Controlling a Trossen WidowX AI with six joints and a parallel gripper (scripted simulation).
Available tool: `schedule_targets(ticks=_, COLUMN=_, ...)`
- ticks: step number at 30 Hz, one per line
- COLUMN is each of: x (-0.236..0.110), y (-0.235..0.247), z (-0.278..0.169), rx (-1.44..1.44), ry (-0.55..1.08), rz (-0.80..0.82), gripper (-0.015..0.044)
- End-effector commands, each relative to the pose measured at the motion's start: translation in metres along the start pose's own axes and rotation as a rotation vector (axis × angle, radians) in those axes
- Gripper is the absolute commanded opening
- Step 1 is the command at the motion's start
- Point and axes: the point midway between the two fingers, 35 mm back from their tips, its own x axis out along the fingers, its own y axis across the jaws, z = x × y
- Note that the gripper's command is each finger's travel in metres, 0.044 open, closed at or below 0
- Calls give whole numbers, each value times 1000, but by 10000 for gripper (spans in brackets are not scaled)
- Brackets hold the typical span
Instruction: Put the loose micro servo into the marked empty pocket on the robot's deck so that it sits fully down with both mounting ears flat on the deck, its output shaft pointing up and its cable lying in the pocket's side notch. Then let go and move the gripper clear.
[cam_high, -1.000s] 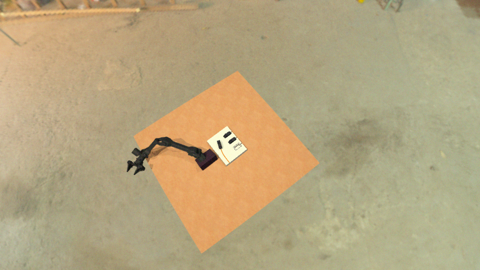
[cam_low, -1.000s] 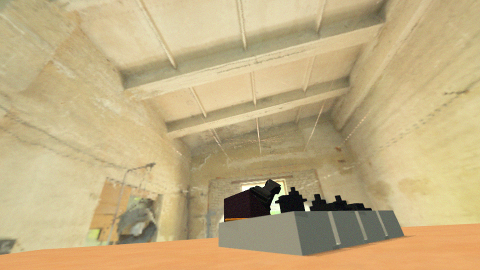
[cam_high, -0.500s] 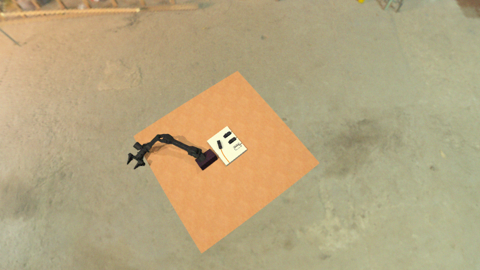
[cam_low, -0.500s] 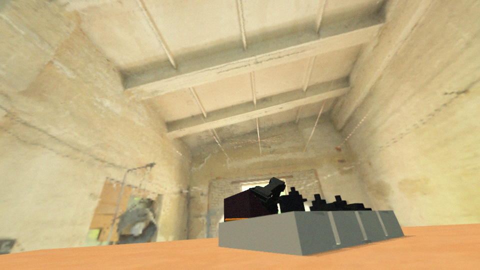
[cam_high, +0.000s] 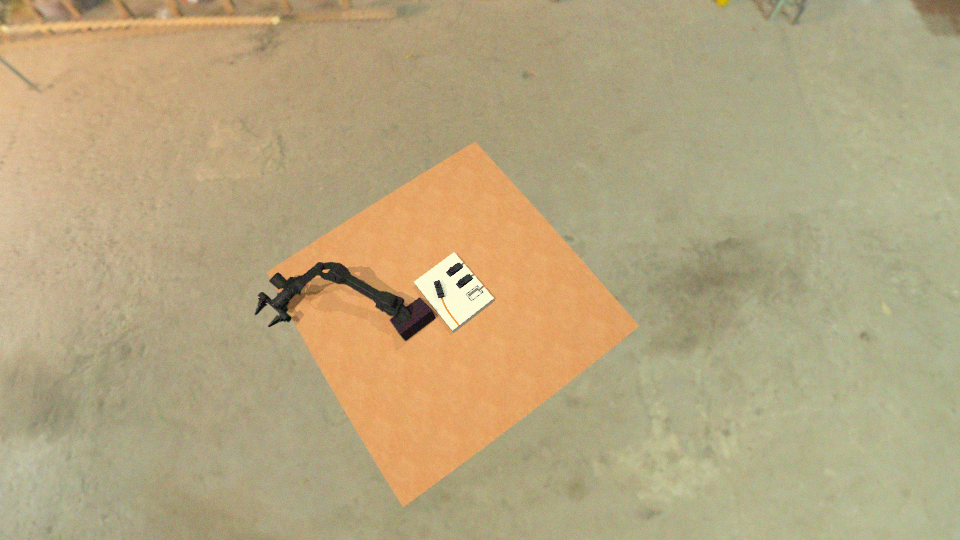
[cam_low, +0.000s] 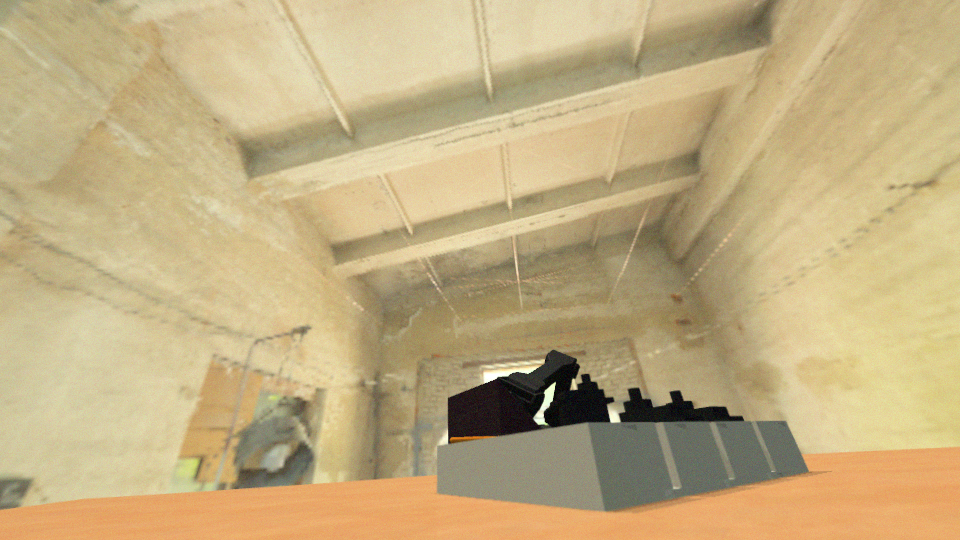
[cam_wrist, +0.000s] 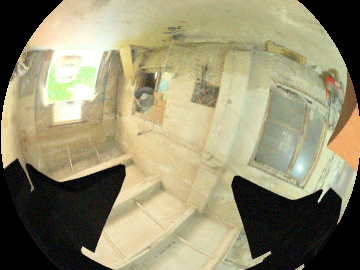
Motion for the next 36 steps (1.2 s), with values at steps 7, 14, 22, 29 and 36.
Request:
schedule_targets(ticks=7, x=-35, y=31, z=-5, rx=-94, ry=-60, rz=98, gripper=440)
schedule_targets(ticks=14, x=-91, y=65, z=7, rx=-173, ry=-177, rz=206, gripper=440)
schedule_targets(ticks=22, x=-159, y=97, z=18, rx=-259, ry=-324, rz=317, gripper=440)
schedule_targets(ticks=29, x=-211, y=116, z=18, rx=-301, ry=-441, rz=398, gripper=440)
schedule_targets(ticks=36, x=-264, y=127, z=20, rx=-321, ry=-560, rz=470, gripper=440)
